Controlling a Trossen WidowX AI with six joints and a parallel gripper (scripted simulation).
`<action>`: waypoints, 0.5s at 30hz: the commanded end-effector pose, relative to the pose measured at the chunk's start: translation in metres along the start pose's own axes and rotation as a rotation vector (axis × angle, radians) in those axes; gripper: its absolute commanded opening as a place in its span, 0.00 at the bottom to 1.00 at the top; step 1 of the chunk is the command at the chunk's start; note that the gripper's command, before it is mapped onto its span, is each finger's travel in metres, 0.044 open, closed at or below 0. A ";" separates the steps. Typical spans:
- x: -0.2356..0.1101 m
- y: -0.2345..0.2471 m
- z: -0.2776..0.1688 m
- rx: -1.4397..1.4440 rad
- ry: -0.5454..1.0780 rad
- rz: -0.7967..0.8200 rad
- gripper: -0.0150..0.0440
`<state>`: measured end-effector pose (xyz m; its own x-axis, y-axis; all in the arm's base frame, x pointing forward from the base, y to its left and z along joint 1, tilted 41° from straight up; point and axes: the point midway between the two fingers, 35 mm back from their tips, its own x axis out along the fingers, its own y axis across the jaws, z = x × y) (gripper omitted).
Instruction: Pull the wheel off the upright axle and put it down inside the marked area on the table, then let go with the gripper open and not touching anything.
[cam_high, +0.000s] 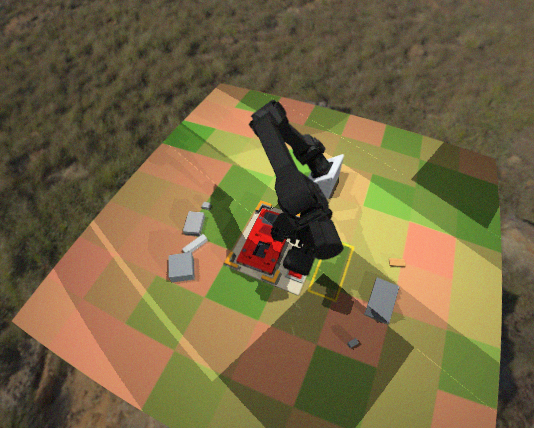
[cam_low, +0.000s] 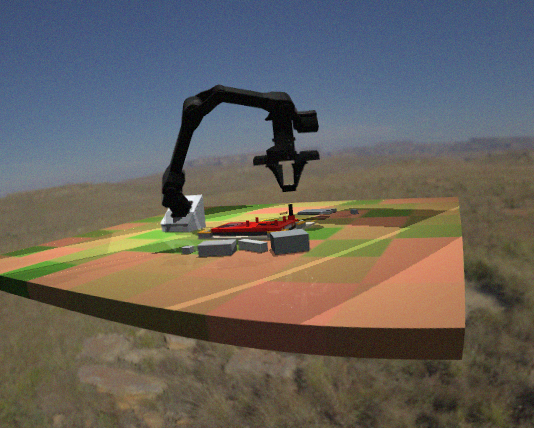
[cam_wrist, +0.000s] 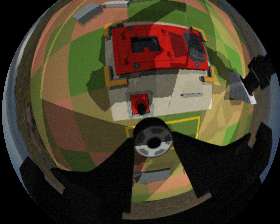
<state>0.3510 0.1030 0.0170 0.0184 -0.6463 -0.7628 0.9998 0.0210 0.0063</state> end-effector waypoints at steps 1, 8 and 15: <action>0.000 -0.015 -0.025 -0.013 0.000 -0.008 0.25; -0.004 -0.043 -0.067 -0.009 0.004 -0.009 0.25; 0.000 -0.050 -0.075 -0.008 0.003 -0.009 0.25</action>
<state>0.3027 0.1639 -0.0269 0.0227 -0.6407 -0.7675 0.9993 0.0364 -0.0009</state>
